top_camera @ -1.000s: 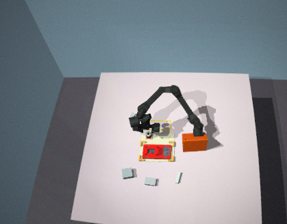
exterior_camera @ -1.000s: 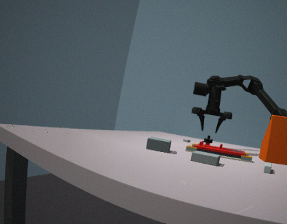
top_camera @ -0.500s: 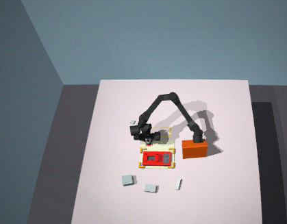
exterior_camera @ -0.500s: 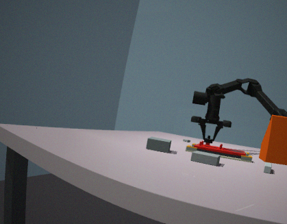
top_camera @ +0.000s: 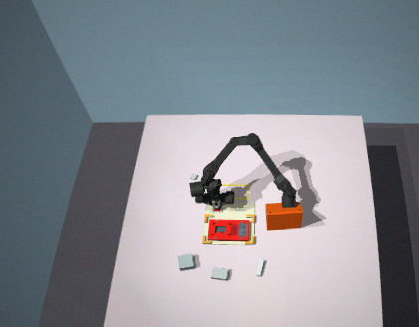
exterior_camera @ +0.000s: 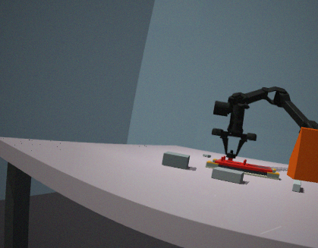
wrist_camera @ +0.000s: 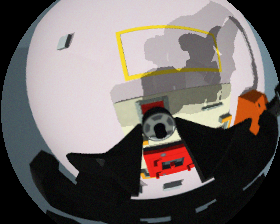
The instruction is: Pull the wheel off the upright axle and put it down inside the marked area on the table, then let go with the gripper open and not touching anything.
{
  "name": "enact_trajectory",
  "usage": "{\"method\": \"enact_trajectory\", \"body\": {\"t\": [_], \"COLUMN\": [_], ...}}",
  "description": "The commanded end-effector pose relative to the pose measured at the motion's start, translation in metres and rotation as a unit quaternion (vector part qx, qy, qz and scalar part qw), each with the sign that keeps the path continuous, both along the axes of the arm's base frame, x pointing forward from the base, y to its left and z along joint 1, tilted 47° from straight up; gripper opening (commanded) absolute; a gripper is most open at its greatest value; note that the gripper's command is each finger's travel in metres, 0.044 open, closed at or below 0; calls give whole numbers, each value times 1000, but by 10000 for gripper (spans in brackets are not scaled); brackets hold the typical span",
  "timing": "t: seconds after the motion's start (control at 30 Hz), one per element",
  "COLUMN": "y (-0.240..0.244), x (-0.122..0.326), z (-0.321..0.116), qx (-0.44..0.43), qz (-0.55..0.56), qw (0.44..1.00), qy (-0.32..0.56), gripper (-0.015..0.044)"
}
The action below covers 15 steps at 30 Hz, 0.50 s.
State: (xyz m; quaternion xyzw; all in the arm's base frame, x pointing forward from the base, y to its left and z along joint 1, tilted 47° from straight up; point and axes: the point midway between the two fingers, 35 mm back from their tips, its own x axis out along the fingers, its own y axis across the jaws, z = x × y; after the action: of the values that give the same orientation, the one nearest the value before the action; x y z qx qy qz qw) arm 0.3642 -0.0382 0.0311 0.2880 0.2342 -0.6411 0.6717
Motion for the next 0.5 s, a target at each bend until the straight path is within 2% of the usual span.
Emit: {"method": "enact_trajectory", "body": {"t": [0.0, 0.47], "y": [2, 5], "x": [0, 0], "z": [1, 4], "qx": [0, 0], "qz": [-1, 0], "qw": [1000, 1000], "qy": [-1, -1], "gripper": [0, 0]}}
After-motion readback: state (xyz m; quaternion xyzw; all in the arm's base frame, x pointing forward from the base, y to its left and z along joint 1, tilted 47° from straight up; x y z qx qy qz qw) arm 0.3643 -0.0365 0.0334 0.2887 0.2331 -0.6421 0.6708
